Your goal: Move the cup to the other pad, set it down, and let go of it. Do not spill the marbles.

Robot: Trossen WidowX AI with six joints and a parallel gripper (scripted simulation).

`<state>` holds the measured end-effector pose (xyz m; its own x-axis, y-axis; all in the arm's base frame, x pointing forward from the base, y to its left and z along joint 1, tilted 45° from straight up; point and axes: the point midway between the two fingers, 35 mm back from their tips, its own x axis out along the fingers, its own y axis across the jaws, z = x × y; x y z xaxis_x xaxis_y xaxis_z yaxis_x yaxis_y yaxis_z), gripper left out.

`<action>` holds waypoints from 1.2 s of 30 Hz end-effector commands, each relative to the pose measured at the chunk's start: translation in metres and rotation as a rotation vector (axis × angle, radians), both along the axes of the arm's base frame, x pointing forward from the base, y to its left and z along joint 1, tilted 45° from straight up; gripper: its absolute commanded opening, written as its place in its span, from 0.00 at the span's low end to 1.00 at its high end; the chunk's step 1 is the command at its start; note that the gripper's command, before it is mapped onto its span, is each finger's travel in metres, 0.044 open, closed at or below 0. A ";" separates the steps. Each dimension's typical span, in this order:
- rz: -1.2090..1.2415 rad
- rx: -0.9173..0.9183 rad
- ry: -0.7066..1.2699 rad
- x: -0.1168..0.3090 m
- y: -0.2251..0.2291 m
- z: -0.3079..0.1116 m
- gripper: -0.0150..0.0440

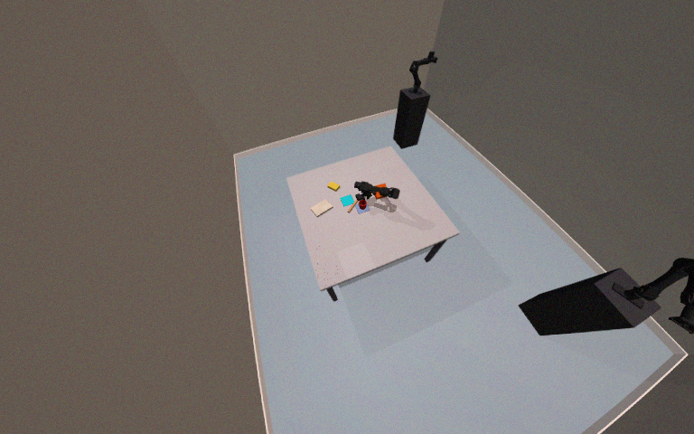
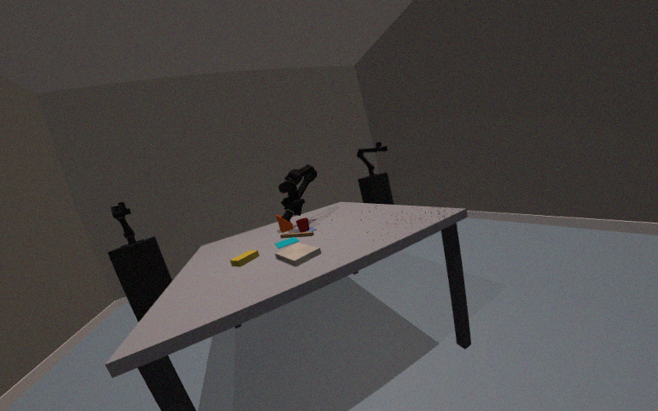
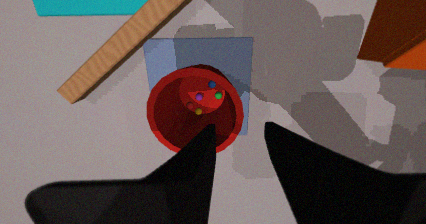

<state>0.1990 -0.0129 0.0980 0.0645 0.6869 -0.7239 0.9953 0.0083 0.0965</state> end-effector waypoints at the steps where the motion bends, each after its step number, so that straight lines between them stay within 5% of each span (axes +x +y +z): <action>1: -0.024 0.026 0.028 -0.001 0.001 0.002 0.50; 36: -0.025 0.023 0.028 0.004 0.034 -0.032 0.50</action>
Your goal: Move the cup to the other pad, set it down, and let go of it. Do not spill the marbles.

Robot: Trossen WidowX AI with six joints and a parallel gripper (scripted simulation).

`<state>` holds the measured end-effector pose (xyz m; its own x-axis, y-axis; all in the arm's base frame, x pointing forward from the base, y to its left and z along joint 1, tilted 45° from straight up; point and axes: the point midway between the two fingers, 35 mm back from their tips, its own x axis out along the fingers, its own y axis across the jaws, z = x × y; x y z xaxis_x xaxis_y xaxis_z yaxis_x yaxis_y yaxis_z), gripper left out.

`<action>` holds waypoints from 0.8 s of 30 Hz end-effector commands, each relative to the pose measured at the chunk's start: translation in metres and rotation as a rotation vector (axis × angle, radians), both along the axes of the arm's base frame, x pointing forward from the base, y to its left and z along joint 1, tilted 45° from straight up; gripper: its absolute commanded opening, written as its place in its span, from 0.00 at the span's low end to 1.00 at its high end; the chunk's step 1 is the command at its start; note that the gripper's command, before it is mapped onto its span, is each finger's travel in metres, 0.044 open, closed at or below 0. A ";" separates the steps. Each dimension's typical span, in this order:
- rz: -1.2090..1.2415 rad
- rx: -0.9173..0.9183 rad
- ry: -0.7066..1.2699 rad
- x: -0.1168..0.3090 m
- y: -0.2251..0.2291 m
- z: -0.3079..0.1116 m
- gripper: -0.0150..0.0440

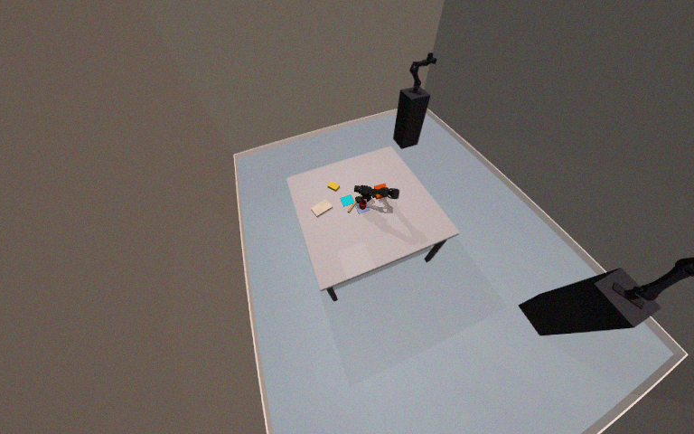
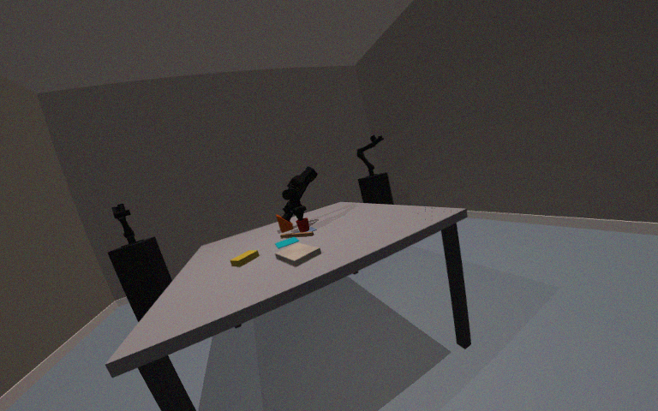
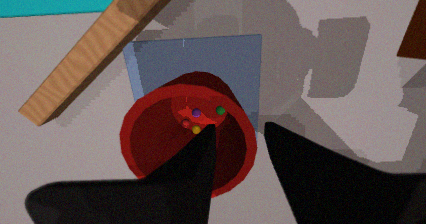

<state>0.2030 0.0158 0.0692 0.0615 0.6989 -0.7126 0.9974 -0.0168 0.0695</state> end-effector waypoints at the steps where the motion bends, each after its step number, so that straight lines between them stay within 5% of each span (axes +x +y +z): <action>1: -0.001 0.005 0.001 0.000 0.006 -0.005 0.50; 17: 0.000 0.009 0.000 -0.001 0.020 -0.016 0.50; 20: 0.002 0.005 0.000 -0.001 0.018 -0.016 0.37; 24: 0.002 0.005 0.000 -0.001 0.018 -0.016 0.33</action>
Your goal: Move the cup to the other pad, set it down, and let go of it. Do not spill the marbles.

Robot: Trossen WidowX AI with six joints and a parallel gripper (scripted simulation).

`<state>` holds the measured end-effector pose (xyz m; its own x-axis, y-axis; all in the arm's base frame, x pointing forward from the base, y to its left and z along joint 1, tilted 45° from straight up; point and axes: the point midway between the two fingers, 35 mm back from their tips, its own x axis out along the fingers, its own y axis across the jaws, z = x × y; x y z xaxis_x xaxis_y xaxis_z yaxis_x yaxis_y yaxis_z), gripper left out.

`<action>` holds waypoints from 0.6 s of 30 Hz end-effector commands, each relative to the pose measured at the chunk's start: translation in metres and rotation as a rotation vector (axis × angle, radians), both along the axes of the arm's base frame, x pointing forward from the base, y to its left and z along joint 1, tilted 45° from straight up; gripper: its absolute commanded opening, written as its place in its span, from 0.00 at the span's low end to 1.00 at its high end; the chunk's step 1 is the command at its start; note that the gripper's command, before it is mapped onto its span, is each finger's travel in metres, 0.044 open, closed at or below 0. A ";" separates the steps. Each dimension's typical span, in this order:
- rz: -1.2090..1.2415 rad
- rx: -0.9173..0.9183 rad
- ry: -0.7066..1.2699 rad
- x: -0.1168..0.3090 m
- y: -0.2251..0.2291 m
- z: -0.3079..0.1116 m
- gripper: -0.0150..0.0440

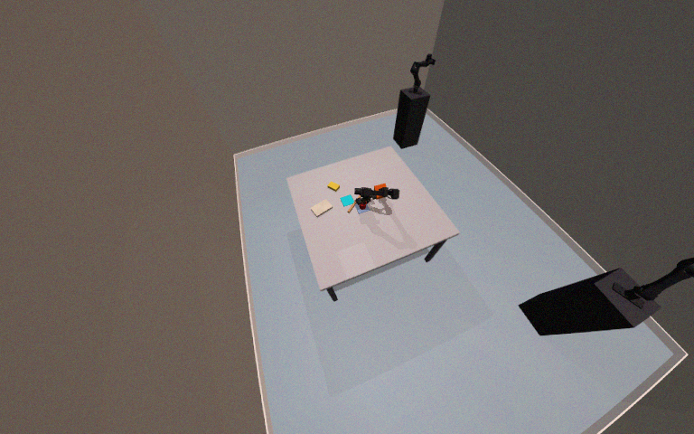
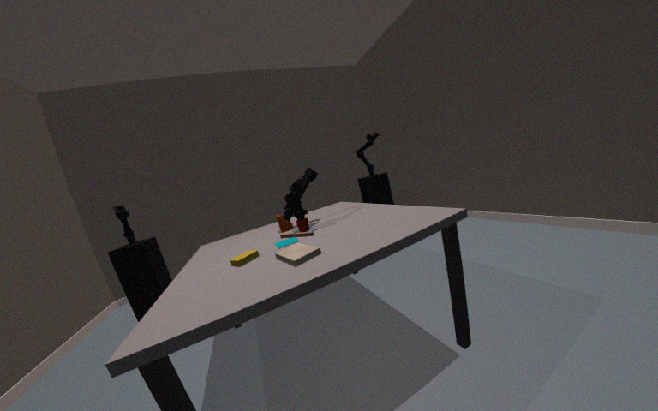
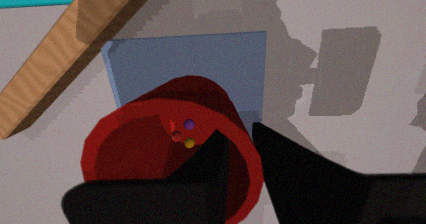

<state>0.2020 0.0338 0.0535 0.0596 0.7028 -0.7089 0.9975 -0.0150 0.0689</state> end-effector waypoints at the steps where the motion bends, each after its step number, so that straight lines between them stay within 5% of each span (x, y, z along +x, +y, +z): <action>1: 0.000 0.000 0.000 0.000 0.000 0.000 0.31; 18: -0.002 -0.001 0.000 0.000 -0.014 0.013 0.25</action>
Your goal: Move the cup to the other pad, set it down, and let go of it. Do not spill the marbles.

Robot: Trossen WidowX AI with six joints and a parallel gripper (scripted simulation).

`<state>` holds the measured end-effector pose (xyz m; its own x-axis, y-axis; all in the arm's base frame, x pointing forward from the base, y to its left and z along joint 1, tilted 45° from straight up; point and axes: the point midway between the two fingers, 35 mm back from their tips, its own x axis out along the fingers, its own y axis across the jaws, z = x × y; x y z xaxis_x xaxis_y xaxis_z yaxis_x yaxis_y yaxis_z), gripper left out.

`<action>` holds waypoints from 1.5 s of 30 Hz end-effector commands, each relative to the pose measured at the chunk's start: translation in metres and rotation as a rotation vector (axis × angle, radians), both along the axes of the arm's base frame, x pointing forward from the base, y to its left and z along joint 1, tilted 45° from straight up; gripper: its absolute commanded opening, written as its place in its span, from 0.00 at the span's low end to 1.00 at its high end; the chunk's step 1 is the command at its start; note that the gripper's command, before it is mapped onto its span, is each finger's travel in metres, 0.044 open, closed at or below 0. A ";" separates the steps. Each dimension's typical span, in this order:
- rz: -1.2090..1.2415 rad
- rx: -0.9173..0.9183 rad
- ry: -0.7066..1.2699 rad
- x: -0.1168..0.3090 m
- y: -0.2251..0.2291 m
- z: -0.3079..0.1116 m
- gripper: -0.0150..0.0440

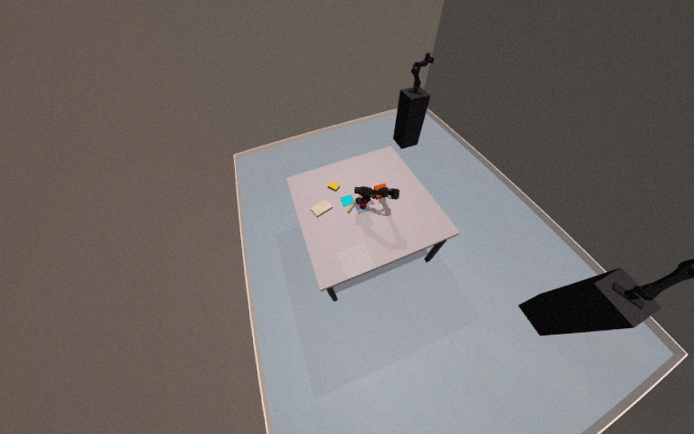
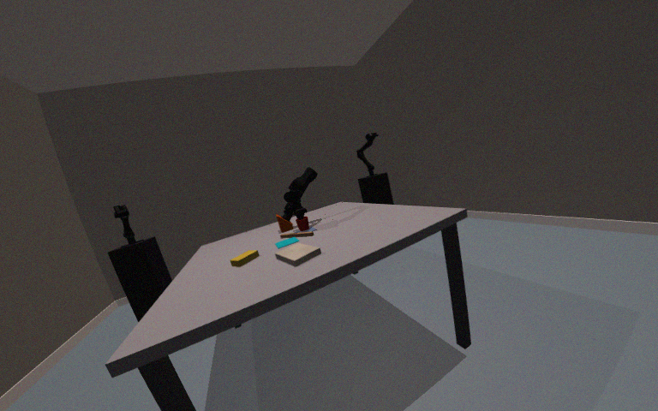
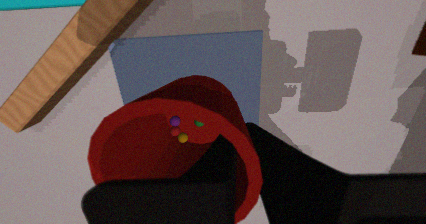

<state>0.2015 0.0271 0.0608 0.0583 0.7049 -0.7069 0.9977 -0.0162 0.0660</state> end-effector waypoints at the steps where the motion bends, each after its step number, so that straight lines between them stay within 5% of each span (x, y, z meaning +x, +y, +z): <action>1: -0.001 -0.004 -0.003 0.000 -0.009 0.008 0.25; 45: -0.003 0.000 -0.003 0.014 -0.035 0.015 0.25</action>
